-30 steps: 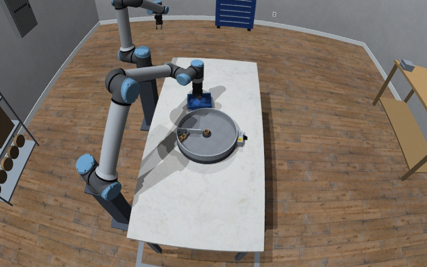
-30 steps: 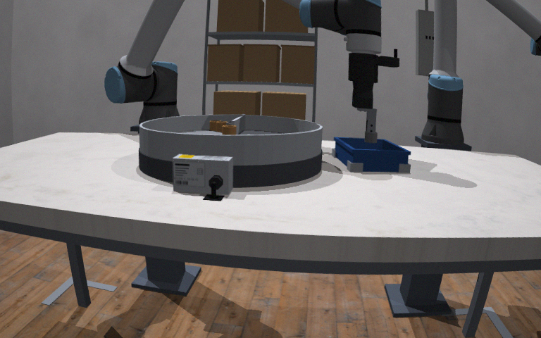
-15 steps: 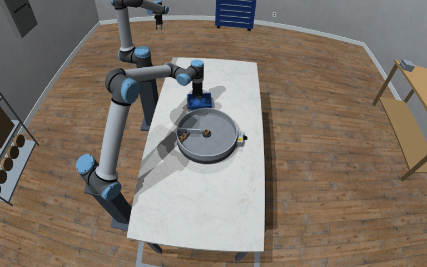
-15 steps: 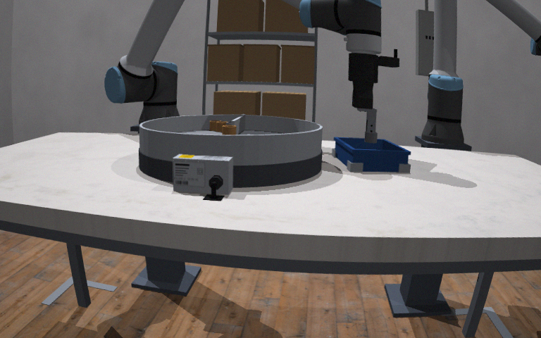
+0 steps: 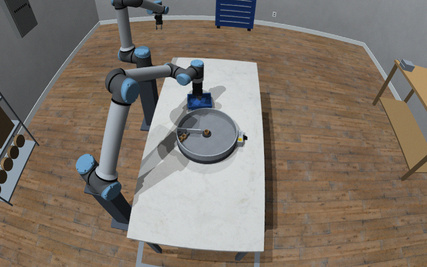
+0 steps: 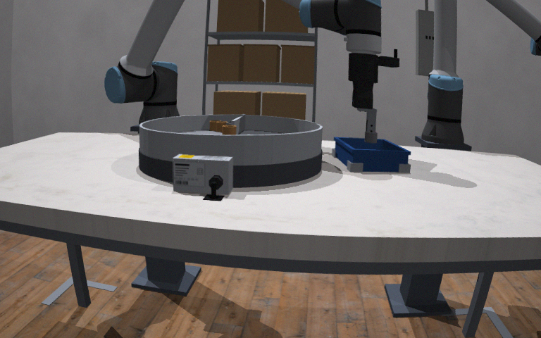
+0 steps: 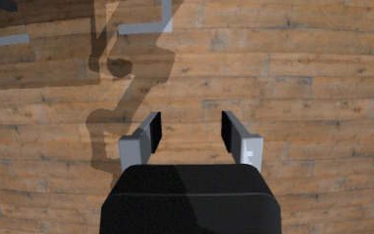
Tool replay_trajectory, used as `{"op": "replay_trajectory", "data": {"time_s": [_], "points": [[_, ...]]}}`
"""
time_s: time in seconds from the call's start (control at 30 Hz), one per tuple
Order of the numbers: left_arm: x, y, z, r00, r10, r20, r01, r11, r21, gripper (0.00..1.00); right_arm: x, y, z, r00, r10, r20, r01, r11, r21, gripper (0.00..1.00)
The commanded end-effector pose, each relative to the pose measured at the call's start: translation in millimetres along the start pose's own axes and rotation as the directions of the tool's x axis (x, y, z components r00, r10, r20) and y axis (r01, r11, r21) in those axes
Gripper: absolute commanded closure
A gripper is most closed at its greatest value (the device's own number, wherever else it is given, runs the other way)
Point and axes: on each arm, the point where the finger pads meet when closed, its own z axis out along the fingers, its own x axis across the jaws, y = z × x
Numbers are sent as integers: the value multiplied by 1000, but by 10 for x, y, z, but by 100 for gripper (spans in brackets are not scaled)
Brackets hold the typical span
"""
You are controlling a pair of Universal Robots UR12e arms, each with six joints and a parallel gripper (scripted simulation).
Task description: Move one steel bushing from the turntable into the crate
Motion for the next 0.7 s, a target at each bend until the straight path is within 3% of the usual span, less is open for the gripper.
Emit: {"op": "replay_trajectory", "data": {"time_s": [0.0, 0.67], "points": [[-2, 7, -10, 1000, 0, 0, 0, 1000, -2, 0, 4, -5, -10, 1000, 0, -1, 0, 1000, 2, 100], [-2, 7, -10, 1000, 0, 0, 0, 1000, -2, 0, 4, -6, 220, 1000, 0, -1, 0, 1000, 2, 100]]}}
